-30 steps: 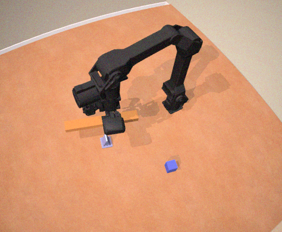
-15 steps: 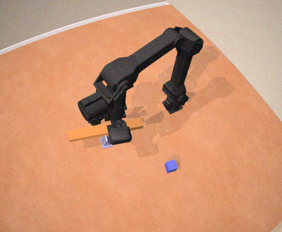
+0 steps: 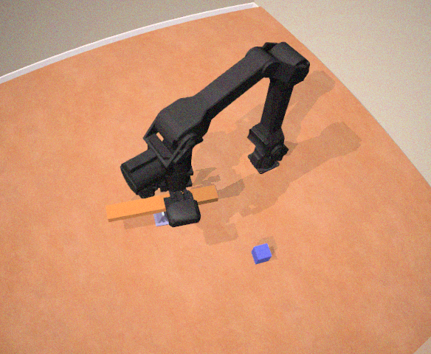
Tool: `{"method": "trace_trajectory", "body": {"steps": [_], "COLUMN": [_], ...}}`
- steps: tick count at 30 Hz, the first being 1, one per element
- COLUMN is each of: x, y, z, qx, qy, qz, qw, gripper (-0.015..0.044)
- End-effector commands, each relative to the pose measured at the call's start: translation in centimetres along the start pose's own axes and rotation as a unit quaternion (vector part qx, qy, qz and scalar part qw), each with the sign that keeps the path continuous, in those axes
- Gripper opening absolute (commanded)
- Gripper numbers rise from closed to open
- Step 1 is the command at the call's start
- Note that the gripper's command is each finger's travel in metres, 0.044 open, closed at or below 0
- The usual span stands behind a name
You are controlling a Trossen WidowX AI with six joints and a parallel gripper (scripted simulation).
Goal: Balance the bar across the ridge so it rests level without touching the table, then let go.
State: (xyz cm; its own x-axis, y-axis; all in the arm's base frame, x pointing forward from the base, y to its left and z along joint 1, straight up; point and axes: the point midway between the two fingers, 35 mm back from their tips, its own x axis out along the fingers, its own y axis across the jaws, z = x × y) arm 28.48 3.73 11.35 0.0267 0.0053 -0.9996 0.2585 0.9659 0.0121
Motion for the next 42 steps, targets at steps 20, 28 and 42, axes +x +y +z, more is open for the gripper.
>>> {"method": "trace_trajectory", "body": {"steps": [20,28,42], "x": [1.5,1.6,1.7], "y": [-0.1,-0.1,-0.1], "z": [-0.1,-0.1,-0.1], "qx": [0.002,0.002,0.002], "qy": [0.000,0.000,0.000], "qz": [-0.001,-0.001,-0.001], "qw": [1.000,1.000,1.000], "gripper": [0.0000,0.0000,0.0000]}}
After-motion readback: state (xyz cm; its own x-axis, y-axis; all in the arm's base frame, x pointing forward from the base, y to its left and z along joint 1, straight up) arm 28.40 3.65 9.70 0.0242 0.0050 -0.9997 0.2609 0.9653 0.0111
